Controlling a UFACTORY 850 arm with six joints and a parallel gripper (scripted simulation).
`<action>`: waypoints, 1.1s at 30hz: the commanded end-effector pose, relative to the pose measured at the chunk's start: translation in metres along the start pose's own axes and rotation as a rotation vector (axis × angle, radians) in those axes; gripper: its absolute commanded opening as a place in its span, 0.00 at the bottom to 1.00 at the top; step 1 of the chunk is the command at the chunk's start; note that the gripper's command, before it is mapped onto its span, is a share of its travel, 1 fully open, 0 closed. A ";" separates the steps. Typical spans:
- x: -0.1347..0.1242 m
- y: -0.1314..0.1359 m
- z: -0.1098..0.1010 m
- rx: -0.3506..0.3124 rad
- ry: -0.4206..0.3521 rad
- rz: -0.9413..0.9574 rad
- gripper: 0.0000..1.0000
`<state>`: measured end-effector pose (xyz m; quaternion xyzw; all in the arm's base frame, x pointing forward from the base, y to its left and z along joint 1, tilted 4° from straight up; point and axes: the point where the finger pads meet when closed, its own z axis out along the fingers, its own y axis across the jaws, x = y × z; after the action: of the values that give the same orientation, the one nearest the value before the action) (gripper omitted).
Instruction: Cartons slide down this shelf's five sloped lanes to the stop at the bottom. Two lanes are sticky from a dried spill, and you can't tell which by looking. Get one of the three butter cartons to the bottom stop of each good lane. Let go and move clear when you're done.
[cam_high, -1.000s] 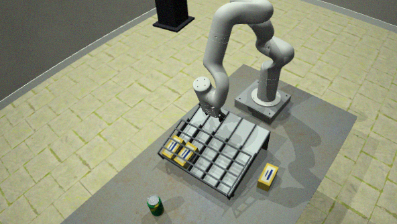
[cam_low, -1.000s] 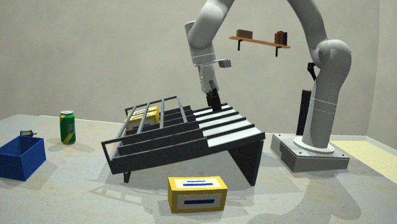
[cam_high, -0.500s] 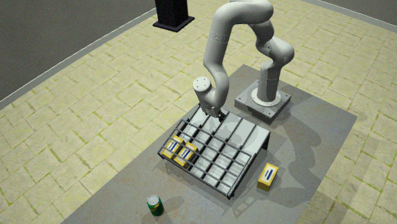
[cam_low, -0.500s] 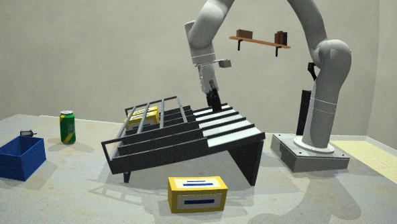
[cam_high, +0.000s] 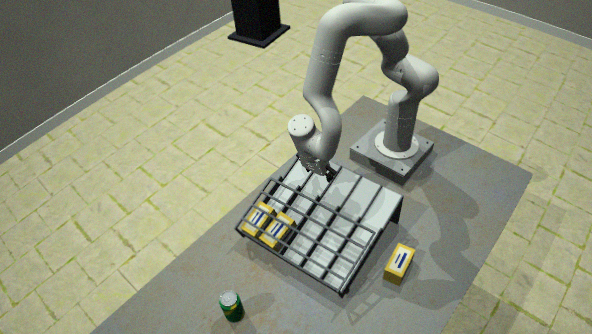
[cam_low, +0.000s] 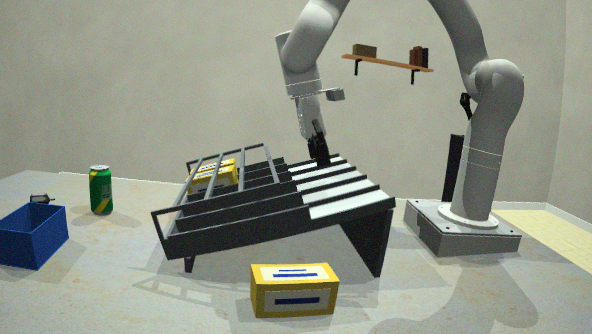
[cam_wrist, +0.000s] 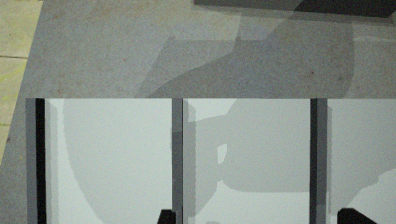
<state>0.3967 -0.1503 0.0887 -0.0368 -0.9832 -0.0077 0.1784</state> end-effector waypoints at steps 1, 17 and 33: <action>-0.001 -0.001 -0.029 0.000 -0.002 0.000 1.00; 0.014 0.000 -0.094 0.000 -0.281 0.002 1.00; 0.028 0.000 -0.125 0.000 -0.297 0.002 1.00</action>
<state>0.4129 -0.1519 0.2131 -0.0383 -0.9987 -0.0024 0.0335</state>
